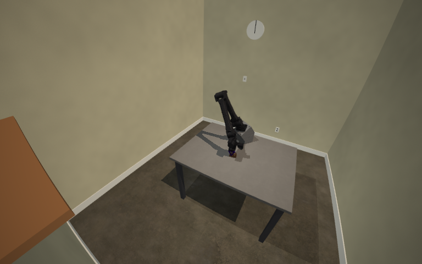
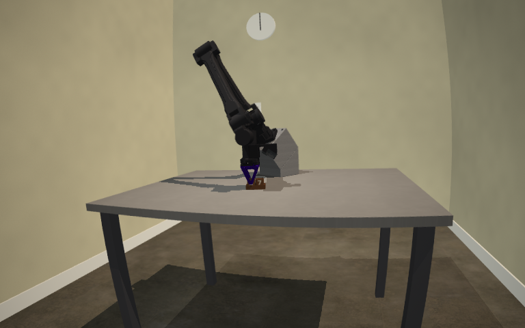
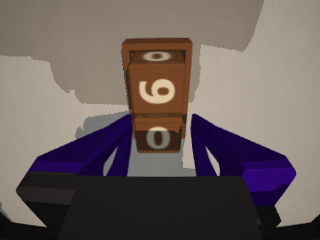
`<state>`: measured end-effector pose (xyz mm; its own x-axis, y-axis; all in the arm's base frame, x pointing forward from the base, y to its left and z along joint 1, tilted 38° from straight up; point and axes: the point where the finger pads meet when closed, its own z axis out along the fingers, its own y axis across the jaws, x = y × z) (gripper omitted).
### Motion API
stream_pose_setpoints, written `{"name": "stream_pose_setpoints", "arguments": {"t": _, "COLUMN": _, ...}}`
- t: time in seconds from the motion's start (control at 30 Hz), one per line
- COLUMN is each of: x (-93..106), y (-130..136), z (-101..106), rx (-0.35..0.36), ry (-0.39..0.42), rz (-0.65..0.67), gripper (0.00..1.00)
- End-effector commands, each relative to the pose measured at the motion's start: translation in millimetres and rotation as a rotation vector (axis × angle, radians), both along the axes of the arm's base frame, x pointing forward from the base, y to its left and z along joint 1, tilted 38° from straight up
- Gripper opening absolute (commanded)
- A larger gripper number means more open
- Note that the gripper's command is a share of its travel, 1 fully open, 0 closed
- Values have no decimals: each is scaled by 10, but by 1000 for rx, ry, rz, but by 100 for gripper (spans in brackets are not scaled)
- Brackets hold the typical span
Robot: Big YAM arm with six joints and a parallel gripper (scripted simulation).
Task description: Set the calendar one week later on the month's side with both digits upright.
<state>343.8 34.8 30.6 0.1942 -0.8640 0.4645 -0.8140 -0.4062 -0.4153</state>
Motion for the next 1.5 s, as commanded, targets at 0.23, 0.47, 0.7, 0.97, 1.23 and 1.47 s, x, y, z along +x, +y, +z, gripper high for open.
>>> {"name": "stream_pose_setpoints", "arguments": {"t": 0.23, "x": -22, "y": -7, "z": -35, "rx": -5, "ry": 10, "rz": 10, "gripper": 46}}
{"name": "stream_pose_setpoints", "arguments": {"t": 0.47, "x": -22, "y": -7, "z": -35, "rx": -5, "ry": 10, "rz": 10, "gripper": 46}}
{"name": "stream_pose_setpoints", "arguments": {"t": 0.7, "x": -22, "y": -7, "z": -35, "rx": -5, "ry": 10, "rz": 10, "gripper": 46}}
{"name": "stream_pose_setpoints", "arguments": {"t": 0.97, "x": -22, "y": -7, "z": -35, "rx": -5, "ry": 10, "rz": 10, "gripper": 46}}
{"name": "stream_pose_setpoints", "arguments": {"t": 1.23, "x": -22, "y": -7, "z": -35, "rx": -5, "ry": 10, "rz": 10, "gripper": 26}}
{"name": "stream_pose_setpoints", "arguments": {"t": 1.47, "x": -22, "y": -7, "z": -35, "rx": -5, "ry": 9, "rz": 10, "gripper": 26}}
